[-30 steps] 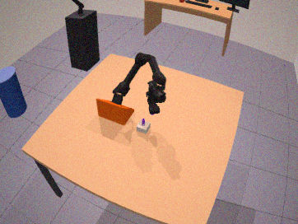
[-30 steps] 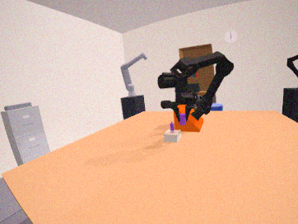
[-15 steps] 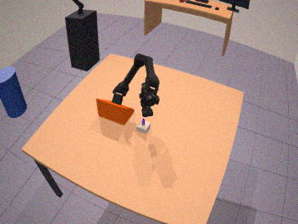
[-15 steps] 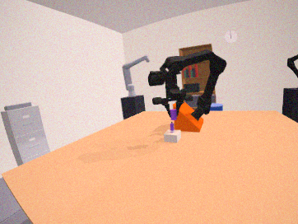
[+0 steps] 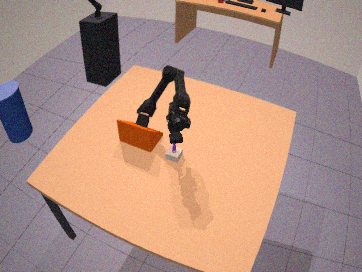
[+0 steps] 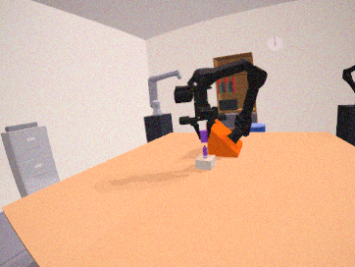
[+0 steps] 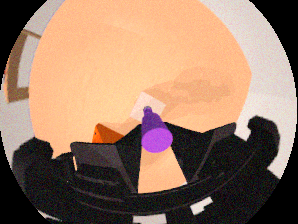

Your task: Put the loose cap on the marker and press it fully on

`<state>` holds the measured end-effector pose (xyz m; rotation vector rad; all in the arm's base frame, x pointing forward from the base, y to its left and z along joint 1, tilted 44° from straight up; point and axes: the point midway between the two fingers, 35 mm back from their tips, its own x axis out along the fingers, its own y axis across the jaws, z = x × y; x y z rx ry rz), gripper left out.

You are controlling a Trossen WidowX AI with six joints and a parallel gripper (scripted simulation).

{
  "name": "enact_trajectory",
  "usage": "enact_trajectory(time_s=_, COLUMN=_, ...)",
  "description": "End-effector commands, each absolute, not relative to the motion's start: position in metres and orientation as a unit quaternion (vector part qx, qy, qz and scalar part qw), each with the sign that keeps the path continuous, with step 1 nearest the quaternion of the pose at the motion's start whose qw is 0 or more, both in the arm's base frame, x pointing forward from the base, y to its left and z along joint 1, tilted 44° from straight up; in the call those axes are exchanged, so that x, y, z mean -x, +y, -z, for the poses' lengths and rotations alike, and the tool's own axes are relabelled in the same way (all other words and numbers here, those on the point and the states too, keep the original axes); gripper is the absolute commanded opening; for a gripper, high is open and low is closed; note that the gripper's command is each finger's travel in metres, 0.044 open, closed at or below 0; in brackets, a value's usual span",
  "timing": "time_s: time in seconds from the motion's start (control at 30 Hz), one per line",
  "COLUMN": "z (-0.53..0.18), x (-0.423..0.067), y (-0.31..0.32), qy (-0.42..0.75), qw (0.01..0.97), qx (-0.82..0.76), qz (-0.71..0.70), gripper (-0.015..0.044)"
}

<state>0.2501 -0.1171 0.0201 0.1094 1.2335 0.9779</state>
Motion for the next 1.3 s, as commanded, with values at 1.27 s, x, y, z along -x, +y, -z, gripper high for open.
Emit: enact_trajectory(time_s=1.27, z=0.018, x=-0.249, y=-0.082, qy=0.554, qw=0.704, qx=-0.05, qz=-0.441, gripper=0.0)
